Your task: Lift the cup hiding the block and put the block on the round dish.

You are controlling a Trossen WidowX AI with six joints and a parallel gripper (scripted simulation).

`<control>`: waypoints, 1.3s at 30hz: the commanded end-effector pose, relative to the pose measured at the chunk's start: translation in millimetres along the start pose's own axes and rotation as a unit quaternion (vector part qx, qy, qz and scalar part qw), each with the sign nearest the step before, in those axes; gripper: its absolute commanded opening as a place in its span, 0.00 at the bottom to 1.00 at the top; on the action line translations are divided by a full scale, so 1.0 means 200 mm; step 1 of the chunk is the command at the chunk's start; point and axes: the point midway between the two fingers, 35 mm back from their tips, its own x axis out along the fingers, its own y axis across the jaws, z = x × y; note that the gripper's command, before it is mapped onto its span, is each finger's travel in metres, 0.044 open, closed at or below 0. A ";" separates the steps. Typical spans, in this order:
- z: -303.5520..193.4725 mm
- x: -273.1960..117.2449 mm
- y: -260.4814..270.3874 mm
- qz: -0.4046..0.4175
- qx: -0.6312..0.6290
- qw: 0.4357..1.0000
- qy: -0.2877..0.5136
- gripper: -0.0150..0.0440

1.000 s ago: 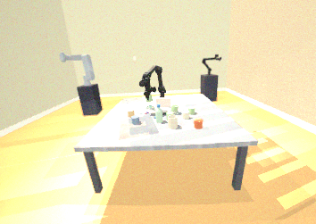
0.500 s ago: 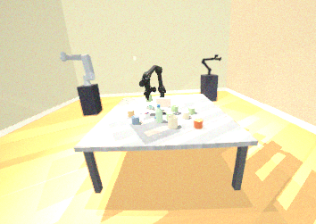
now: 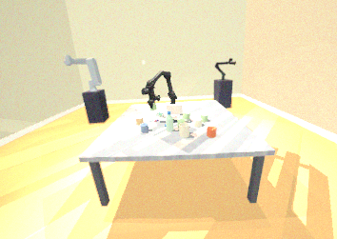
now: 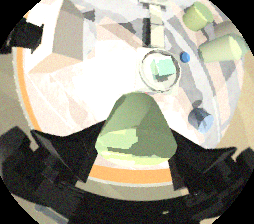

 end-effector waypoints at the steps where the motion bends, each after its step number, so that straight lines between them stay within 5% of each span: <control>1: -0.10 0.06 0.10 0.004 -0.001 1.000 0.002 0.25; 17: -0.41 0.30 0.61 0.009 -0.002 1.000 0.006 0.25; 39: -0.42 0.53 0.63 0.009 -0.002 1.000 0.006 0.25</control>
